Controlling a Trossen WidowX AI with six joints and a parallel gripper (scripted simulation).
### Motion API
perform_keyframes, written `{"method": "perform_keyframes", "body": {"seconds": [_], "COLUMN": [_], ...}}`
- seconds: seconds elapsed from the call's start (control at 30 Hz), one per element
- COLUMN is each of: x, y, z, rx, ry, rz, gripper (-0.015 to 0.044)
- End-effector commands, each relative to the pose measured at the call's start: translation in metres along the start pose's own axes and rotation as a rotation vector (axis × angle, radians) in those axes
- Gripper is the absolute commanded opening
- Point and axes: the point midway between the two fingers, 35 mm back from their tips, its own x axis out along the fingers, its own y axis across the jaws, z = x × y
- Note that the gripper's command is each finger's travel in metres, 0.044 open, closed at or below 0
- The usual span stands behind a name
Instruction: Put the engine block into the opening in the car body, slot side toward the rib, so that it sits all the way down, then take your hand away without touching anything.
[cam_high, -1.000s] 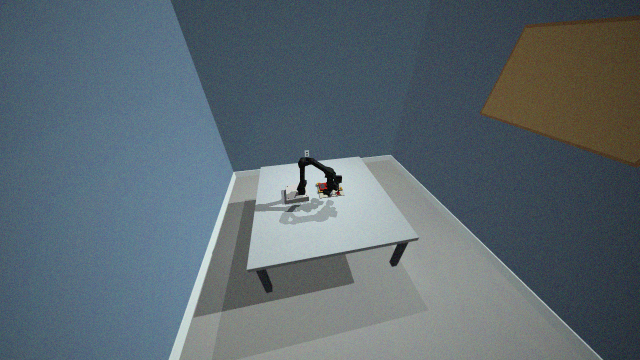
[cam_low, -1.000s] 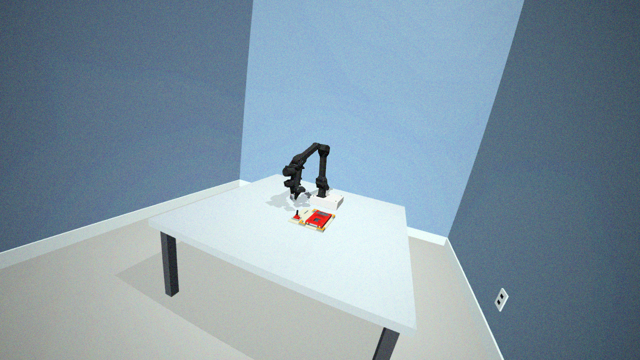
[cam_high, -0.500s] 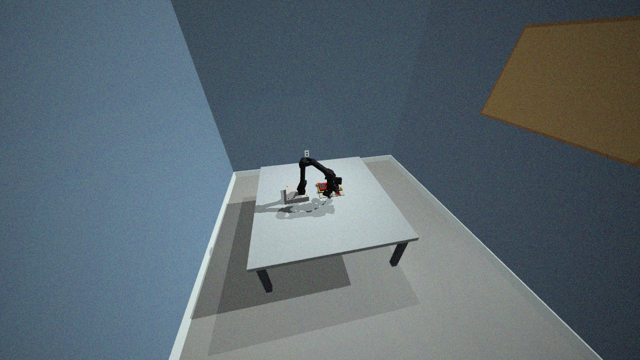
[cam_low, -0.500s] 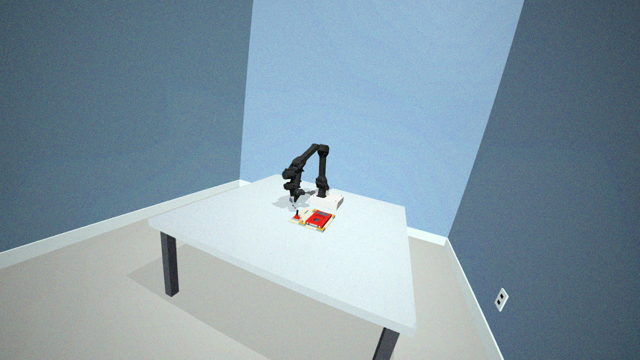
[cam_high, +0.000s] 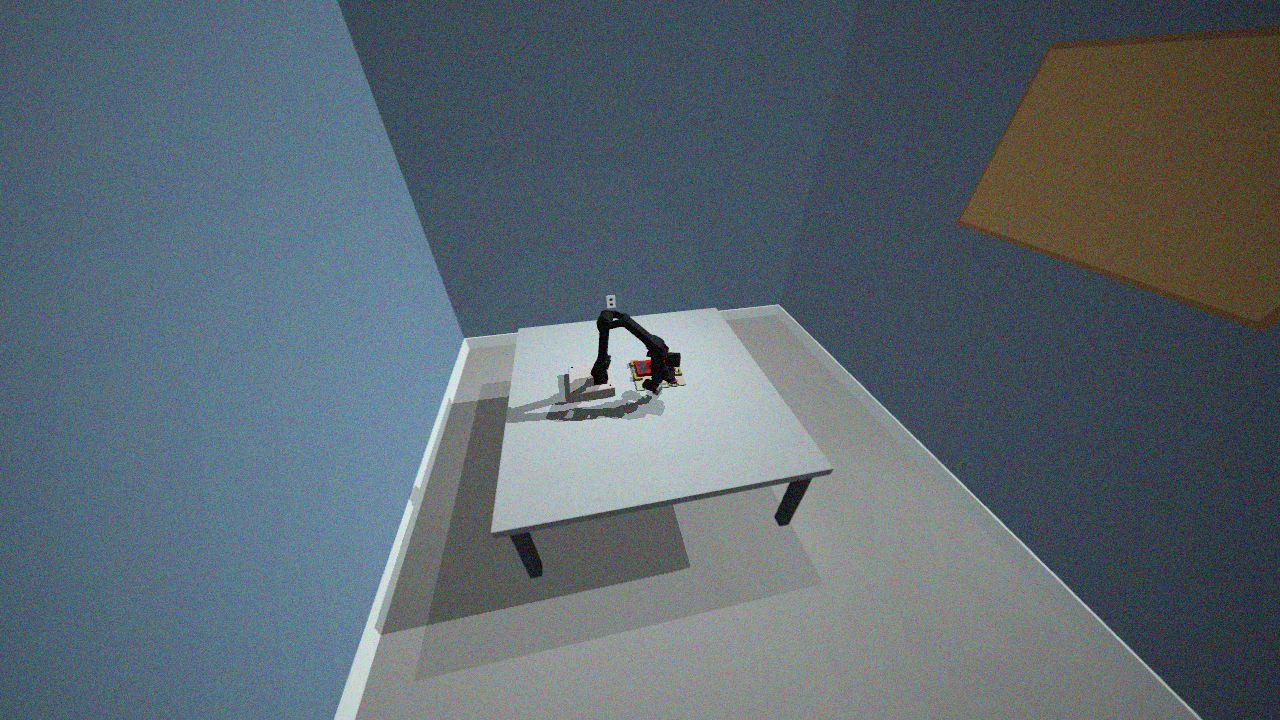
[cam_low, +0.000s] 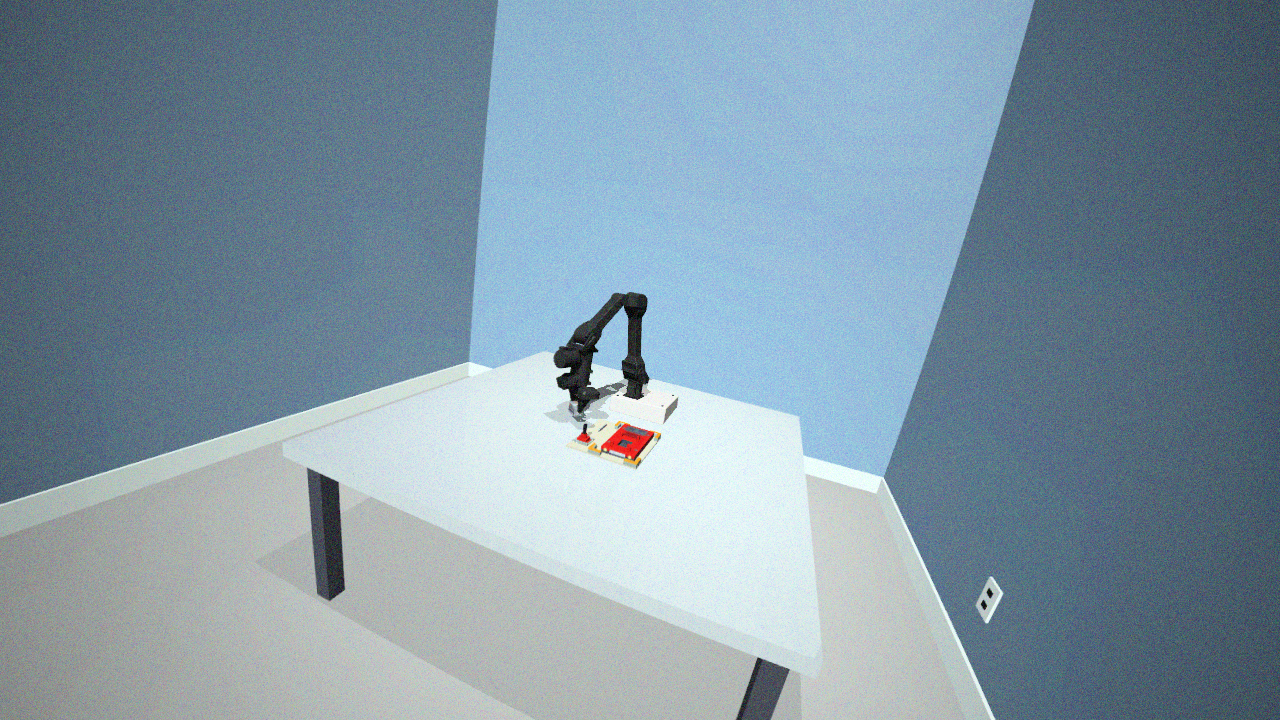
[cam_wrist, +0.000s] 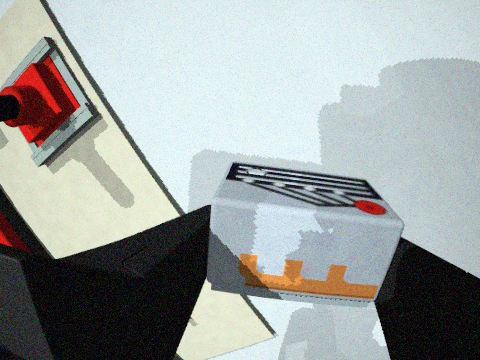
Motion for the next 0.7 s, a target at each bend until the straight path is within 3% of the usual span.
{"method": "perform_keyframes", "body": {"seconds": [0.0,0.67], "x": [0.009,0.034], "y": [-0.001,-0.001], "z": [-0.003,-0.003], "rx": [-0.003,-0.003], "ry": [0.015,0.015], "rz": [-0.007,-0.007], "gripper": [0.0,0.0]}}
